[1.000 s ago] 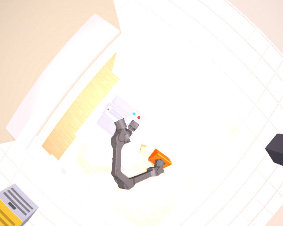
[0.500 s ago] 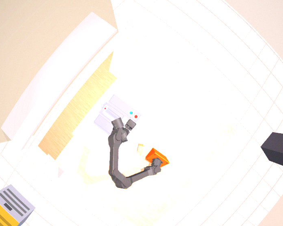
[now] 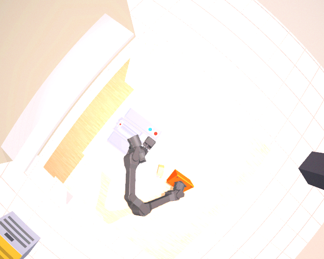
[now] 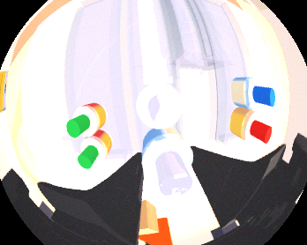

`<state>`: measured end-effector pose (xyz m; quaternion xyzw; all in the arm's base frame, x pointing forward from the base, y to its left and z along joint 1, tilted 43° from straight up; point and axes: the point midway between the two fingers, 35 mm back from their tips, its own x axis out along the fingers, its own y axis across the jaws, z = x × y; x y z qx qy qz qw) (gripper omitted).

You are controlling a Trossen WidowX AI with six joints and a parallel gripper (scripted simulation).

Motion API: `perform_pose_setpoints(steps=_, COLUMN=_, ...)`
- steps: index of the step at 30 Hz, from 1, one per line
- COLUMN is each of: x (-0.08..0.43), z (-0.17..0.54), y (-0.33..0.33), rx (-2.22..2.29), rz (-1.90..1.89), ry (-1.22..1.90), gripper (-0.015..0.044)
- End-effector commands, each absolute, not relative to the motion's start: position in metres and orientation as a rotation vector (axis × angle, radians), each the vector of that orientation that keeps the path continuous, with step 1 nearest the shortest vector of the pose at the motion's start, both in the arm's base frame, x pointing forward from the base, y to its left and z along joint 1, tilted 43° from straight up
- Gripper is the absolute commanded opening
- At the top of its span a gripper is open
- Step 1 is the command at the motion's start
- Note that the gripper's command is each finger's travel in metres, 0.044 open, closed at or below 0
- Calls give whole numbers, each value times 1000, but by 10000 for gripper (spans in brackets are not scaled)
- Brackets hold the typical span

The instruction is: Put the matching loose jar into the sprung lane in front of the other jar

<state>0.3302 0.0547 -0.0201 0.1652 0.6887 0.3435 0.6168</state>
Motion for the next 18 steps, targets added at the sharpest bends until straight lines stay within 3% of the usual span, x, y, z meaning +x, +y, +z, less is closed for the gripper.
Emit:
perform_pose_setpoints(steps=1, x=337, z=-18, y=57, rx=381, rz=796, ry=1559, gripper=0)
perform_pose_setpoints(steps=18, x=339, z=-19, y=58, rx=381, rz=796, ry=1559, gripper=0)
